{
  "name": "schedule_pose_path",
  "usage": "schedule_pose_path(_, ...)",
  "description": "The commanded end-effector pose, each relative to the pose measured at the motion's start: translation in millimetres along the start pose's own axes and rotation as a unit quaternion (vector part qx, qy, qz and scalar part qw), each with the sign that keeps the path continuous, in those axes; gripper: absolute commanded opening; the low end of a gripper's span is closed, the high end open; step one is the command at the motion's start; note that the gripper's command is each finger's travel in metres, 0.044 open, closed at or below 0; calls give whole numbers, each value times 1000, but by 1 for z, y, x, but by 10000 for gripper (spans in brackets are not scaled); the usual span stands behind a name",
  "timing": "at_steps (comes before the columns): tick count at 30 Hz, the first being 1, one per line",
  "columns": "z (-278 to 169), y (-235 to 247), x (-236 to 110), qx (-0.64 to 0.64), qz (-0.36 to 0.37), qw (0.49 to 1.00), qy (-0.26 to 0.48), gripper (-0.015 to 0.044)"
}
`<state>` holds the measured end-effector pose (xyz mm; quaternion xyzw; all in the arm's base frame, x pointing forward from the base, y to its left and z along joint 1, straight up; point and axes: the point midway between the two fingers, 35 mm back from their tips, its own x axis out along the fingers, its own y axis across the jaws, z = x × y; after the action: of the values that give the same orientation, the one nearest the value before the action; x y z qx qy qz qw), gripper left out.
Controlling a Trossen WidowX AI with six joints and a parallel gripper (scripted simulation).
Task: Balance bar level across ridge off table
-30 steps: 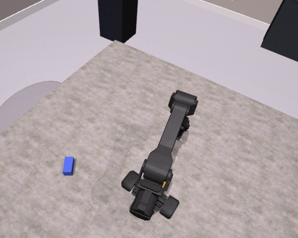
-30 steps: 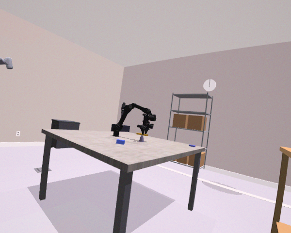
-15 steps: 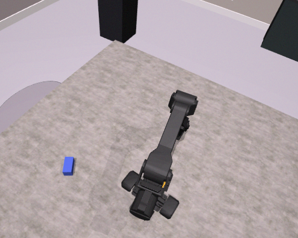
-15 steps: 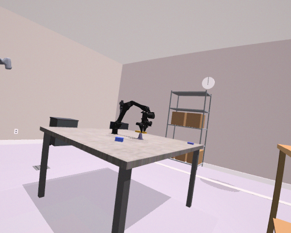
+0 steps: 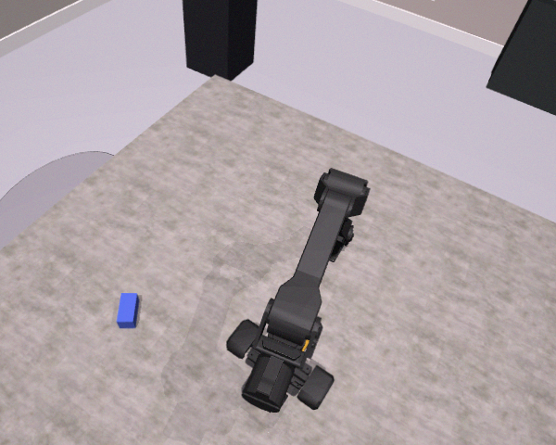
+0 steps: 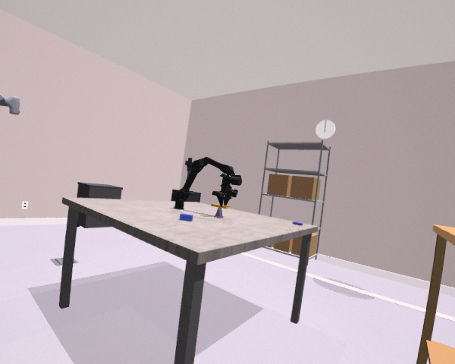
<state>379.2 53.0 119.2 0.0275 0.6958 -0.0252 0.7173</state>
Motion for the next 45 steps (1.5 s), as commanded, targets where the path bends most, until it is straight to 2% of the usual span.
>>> schedule_pose_path(1,0,1,0,0,1,1000,-1,0)
schedule_pose_path(45,0,0,4,0,1,1000,-1,0)
